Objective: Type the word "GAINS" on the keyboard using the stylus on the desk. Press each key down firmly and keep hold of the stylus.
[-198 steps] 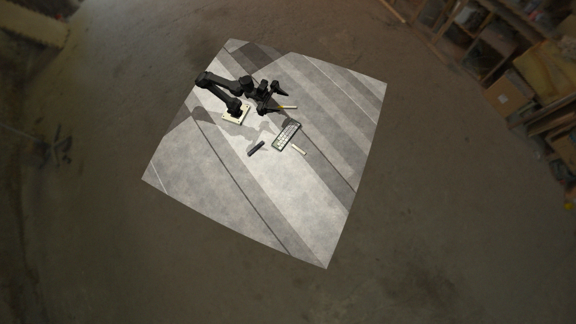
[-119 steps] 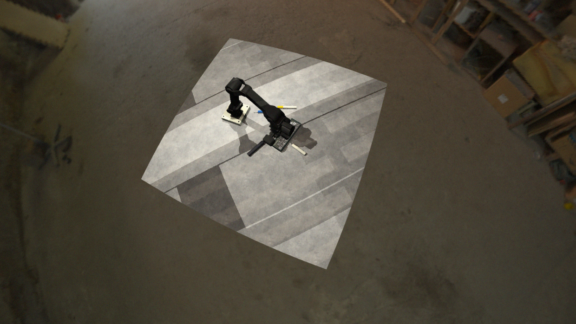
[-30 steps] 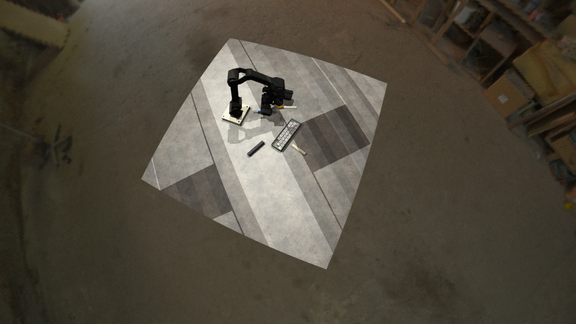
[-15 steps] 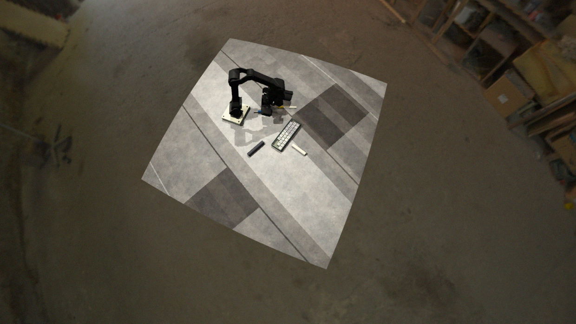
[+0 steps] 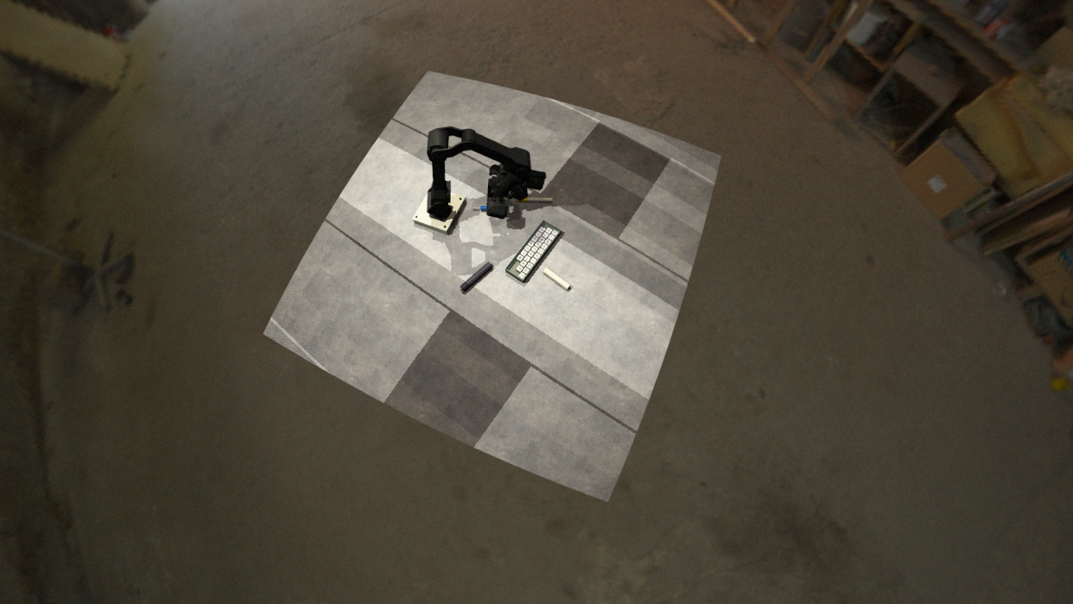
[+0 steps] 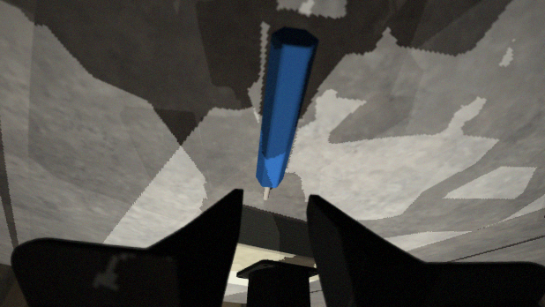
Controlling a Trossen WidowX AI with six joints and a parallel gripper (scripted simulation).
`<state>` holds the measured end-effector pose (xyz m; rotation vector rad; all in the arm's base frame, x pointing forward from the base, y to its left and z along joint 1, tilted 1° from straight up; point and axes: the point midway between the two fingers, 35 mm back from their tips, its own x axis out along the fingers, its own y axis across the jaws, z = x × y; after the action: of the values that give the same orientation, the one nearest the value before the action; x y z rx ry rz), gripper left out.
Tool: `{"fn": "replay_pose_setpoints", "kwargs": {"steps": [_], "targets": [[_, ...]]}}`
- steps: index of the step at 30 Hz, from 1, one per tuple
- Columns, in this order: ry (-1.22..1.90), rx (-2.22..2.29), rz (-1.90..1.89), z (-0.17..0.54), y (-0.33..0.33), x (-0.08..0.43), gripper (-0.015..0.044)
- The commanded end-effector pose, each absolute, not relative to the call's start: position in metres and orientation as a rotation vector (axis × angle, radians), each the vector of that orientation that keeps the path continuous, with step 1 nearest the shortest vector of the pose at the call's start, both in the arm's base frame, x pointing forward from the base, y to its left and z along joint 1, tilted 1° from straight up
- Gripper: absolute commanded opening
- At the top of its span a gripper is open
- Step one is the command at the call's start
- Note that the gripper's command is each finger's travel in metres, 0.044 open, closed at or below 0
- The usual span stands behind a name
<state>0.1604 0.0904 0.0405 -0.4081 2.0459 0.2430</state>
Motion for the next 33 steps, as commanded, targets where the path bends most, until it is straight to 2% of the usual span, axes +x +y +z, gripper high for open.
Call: {"fn": "replay_pose_setpoints", "kwargs": {"steps": [1,33], "targets": [[2.054,-0.409,0.242,0.036,0.091,0.159,0.015],[2.054,-0.409,0.242,0.016,0.091,0.159,0.015]]}}
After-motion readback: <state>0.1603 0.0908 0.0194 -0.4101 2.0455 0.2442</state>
